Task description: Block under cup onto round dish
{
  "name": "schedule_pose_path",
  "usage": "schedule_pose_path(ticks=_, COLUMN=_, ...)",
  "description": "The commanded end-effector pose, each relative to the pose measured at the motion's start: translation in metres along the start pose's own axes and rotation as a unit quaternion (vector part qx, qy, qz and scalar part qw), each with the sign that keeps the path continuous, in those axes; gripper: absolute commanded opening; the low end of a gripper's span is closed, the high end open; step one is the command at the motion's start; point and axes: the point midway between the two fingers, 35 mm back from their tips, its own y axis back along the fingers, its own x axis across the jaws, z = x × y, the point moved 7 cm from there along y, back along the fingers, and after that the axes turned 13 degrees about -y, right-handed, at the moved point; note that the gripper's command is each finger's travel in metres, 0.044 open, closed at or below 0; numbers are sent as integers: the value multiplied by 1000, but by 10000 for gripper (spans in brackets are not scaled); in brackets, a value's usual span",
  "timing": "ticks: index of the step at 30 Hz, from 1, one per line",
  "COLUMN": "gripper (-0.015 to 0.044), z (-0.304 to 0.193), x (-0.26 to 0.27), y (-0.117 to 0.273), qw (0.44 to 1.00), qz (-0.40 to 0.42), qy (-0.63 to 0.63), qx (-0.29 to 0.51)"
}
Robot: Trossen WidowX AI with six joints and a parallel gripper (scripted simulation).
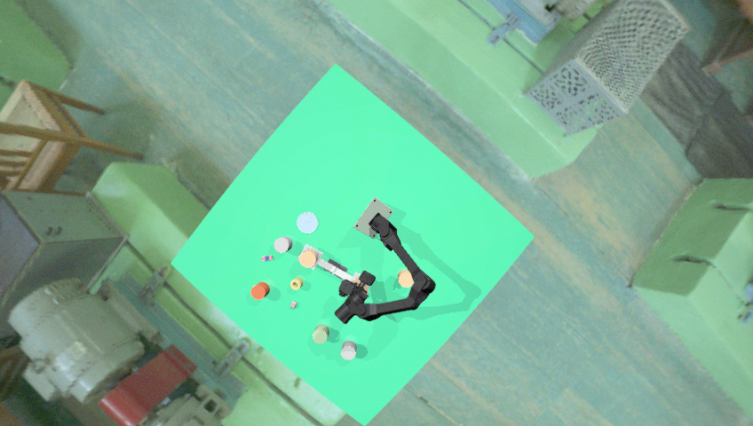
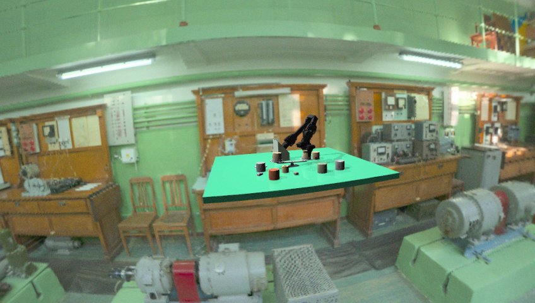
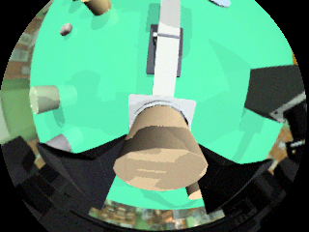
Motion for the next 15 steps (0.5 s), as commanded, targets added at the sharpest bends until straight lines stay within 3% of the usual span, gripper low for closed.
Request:
schedule_pose_path(ticks=1, gripper=0, z=1, x=3, y=8, qw=1000, qz=6, qy=2, qx=-3)
schedule_pose_path(ticks=15, gripper=0, z=1, x=5, y=25, qw=1000, qz=6, qy=1, qx=-5)
